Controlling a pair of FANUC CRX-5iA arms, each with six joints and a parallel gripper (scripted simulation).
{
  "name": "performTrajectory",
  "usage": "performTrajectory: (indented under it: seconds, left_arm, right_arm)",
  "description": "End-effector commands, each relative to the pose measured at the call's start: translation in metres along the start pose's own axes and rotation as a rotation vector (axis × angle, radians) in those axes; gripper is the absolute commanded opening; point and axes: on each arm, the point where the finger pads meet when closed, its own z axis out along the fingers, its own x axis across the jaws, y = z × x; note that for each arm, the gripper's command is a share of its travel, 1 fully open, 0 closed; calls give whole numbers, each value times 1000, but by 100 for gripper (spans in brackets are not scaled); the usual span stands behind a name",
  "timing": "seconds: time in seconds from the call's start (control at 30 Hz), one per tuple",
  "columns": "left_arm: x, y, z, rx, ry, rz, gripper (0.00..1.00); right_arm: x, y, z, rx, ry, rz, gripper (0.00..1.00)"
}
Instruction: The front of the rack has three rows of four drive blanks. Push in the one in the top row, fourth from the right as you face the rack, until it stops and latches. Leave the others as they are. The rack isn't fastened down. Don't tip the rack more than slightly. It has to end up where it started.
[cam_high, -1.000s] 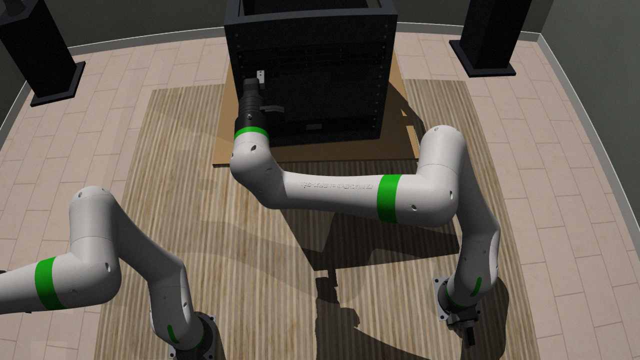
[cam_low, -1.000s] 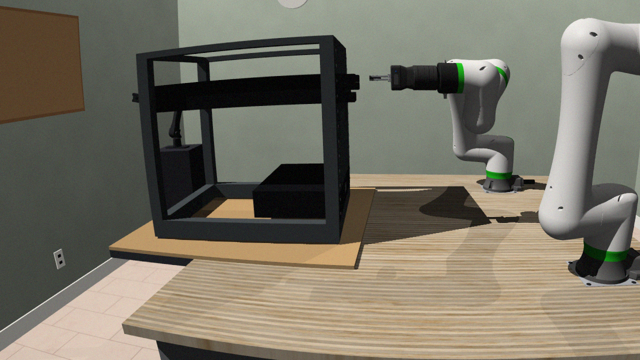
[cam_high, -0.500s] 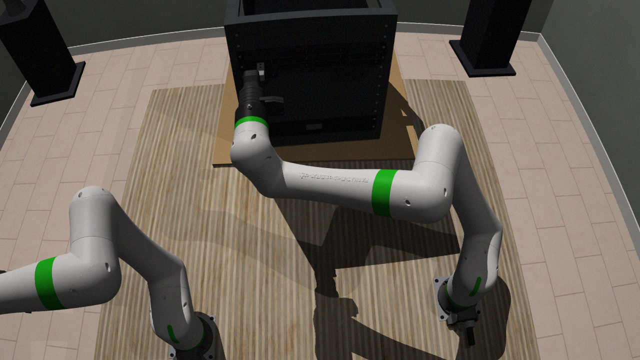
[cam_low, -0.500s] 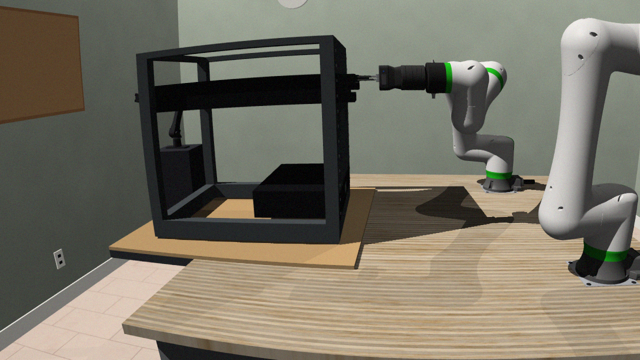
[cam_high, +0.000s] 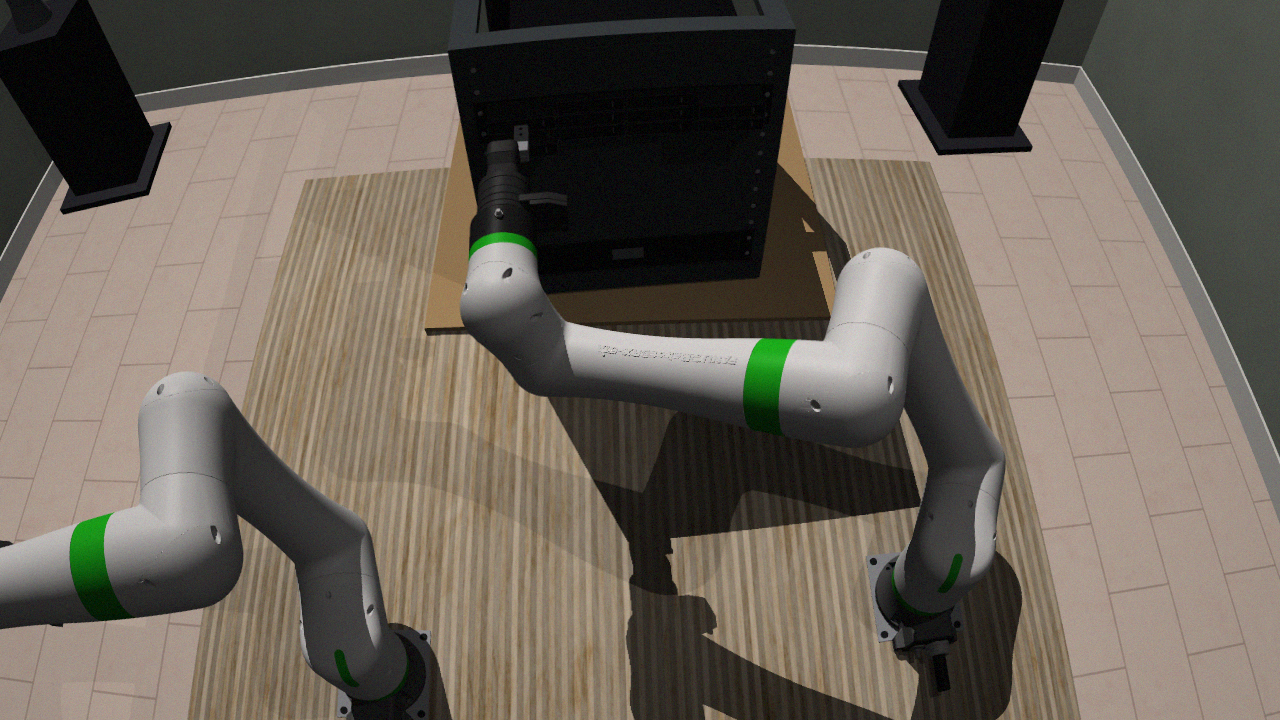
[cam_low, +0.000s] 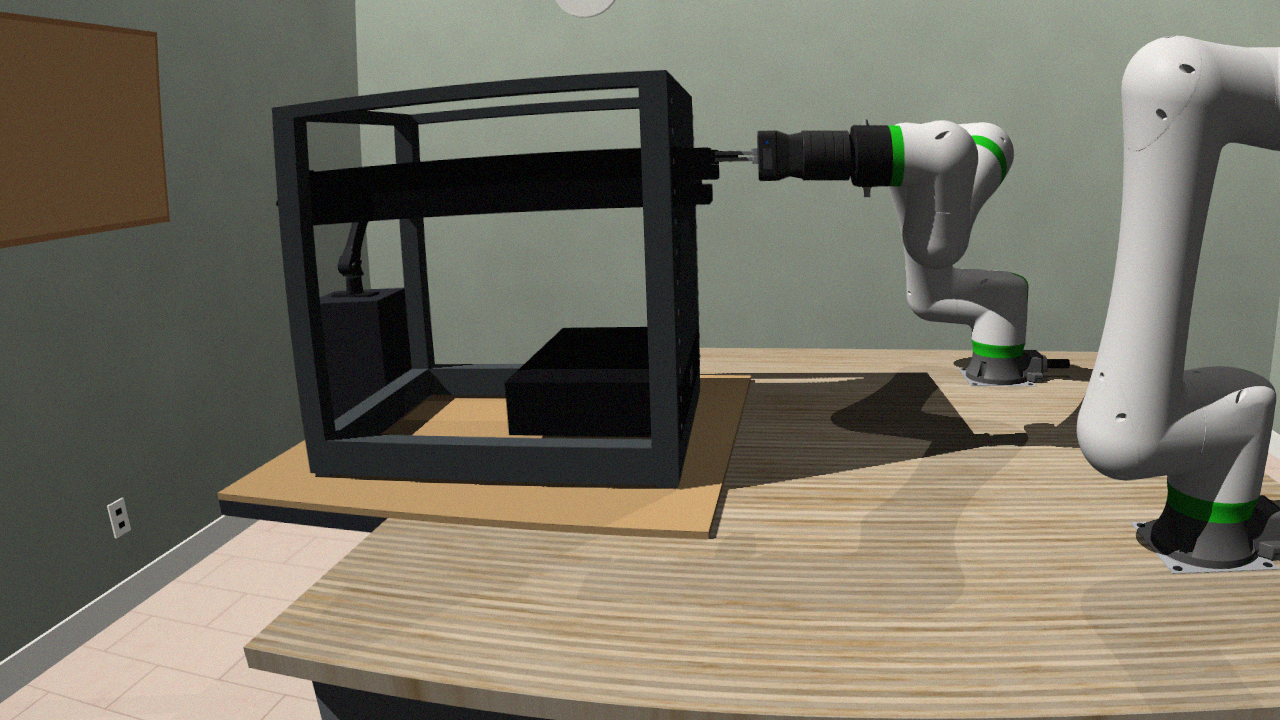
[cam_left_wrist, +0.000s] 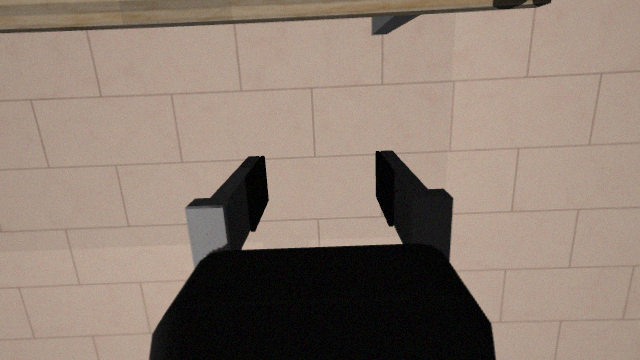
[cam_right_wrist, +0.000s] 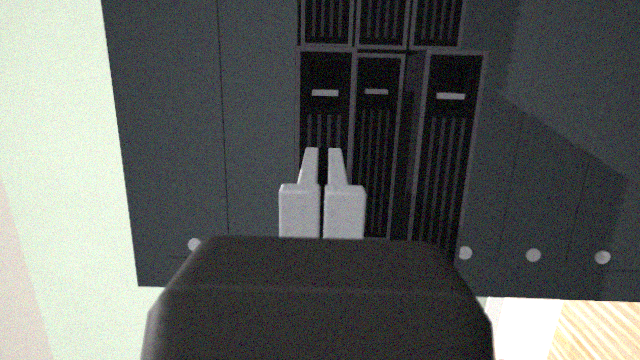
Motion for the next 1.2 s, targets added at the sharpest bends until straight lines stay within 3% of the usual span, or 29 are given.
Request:
performTrajectory:
  seconds: [0.0, 1.17]
  left_arm:
    - [0, 0, -1, -2, 0, 0, 100]
    - [0, 0, -1, -2, 0, 0, 100]
  right_arm:
    - [-2, 0, 0, 0, -2, 2, 0]
    - [-2, -1, 12, 0, -2, 2, 0]
